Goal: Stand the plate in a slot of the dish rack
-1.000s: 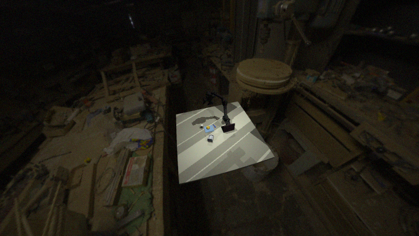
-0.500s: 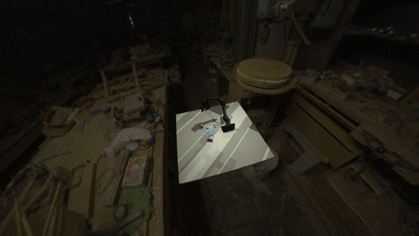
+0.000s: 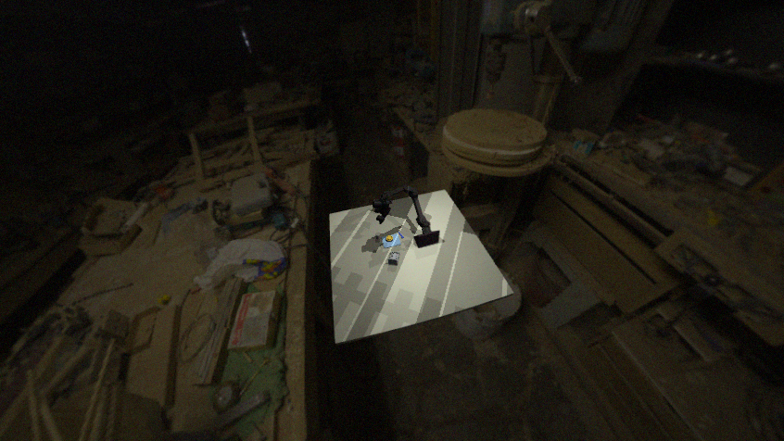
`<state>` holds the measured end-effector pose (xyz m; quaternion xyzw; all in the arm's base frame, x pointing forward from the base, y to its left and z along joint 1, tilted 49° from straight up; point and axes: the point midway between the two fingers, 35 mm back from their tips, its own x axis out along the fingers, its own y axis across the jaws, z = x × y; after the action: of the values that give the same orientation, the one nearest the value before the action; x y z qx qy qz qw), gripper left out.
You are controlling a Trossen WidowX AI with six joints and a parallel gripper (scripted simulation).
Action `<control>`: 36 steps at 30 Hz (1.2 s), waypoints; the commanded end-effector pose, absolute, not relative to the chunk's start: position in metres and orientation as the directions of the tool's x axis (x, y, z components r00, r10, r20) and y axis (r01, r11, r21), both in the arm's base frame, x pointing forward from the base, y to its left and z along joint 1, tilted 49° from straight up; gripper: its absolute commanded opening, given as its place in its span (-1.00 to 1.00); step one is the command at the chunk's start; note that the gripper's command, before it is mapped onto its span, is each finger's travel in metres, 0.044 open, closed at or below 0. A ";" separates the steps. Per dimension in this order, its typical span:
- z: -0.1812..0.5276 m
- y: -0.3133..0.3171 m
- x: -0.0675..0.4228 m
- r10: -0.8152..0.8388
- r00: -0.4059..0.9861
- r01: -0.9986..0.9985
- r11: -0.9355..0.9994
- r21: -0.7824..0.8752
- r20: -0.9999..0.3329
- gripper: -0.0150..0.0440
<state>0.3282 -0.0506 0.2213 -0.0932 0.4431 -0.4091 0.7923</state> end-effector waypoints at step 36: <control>0.078 -0.119 0.309 -0.749 0.007 0.092 0.660 -0.745 -0.662 0.86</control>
<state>0.3102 -0.1151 0.0838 -0.2609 0.6237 -0.3216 0.6629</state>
